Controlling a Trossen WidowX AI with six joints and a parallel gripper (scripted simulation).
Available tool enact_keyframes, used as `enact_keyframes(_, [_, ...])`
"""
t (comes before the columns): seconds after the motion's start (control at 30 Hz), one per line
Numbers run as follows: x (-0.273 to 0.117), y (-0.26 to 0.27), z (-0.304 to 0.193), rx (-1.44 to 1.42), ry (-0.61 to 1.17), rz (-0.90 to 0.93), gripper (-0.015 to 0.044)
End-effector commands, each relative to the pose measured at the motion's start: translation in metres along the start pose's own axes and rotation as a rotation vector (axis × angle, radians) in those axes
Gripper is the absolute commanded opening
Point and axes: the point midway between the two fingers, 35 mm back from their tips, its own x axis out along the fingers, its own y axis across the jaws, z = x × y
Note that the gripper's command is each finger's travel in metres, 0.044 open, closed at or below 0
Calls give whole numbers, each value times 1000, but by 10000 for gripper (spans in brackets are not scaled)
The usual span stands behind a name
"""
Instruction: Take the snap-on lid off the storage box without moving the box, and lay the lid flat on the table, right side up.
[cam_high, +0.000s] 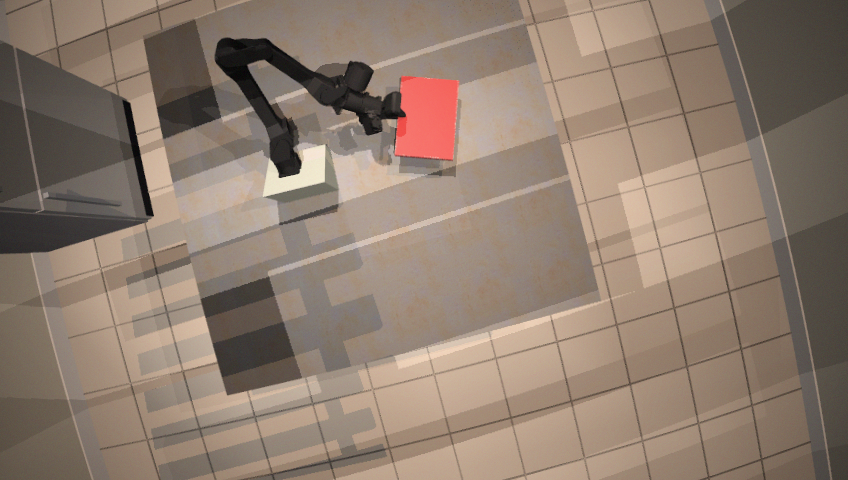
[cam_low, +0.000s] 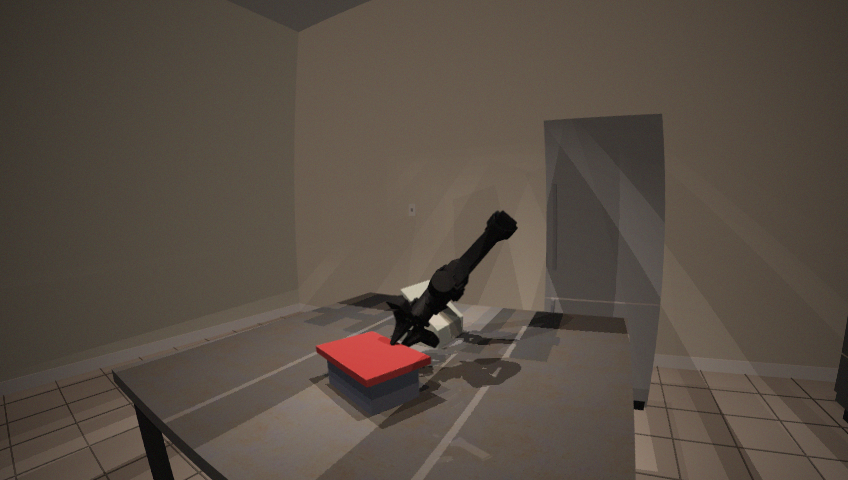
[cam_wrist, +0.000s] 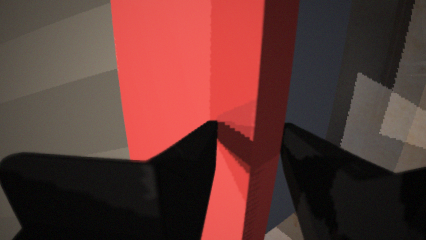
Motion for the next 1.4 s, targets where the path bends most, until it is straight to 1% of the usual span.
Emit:
enact_keyframes(0.0, [-1,2,0,-3,1,0,0])
enact_keyframes(1.37, [-7,8,0,-3,1,0,0])
